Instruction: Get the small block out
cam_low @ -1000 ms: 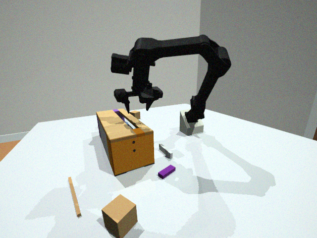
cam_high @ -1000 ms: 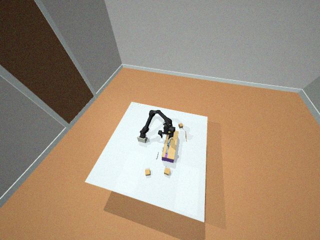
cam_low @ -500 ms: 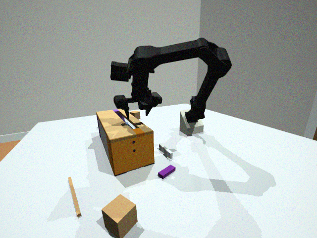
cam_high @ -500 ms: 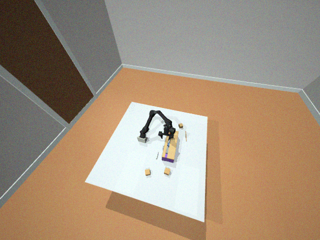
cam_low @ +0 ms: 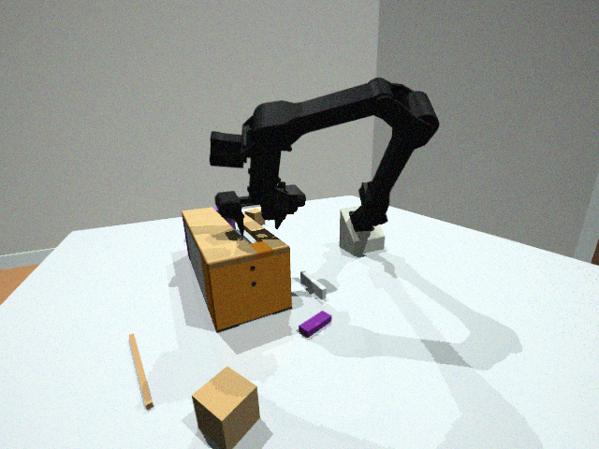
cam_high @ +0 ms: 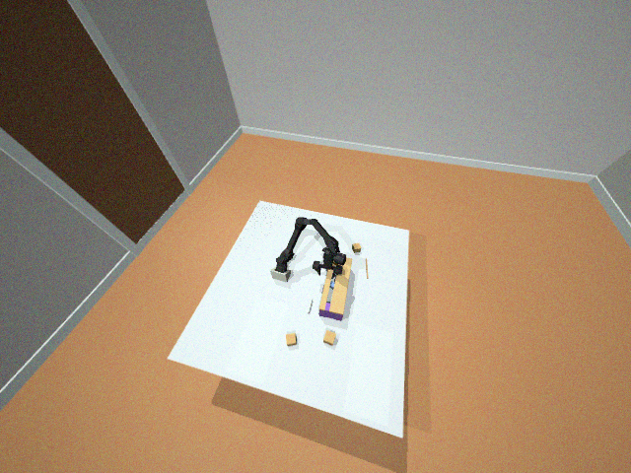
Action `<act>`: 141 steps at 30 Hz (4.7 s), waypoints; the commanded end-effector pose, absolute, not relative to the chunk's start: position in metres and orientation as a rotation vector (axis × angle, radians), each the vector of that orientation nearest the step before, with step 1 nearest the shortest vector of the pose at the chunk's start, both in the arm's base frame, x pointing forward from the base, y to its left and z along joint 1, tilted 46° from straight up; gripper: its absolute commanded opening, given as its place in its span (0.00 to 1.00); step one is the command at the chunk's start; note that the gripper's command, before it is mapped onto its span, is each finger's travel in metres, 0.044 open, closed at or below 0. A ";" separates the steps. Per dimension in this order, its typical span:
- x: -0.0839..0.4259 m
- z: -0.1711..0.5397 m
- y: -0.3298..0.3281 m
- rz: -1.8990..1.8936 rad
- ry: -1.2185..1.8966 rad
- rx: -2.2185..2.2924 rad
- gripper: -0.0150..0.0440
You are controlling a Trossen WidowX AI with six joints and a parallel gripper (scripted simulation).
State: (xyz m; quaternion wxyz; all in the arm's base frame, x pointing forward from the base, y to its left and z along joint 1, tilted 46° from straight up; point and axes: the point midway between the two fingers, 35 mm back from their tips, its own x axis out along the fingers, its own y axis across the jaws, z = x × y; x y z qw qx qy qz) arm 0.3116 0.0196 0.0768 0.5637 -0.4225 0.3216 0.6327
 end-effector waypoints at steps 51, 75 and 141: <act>0.320 0.012 -0.010 1.488 0.757 -0.995 0.93; 0.323 0.000 -0.021 1.488 0.757 -0.996 0.93; 0.333 -0.047 -0.067 1.486 0.759 -1.000 0.93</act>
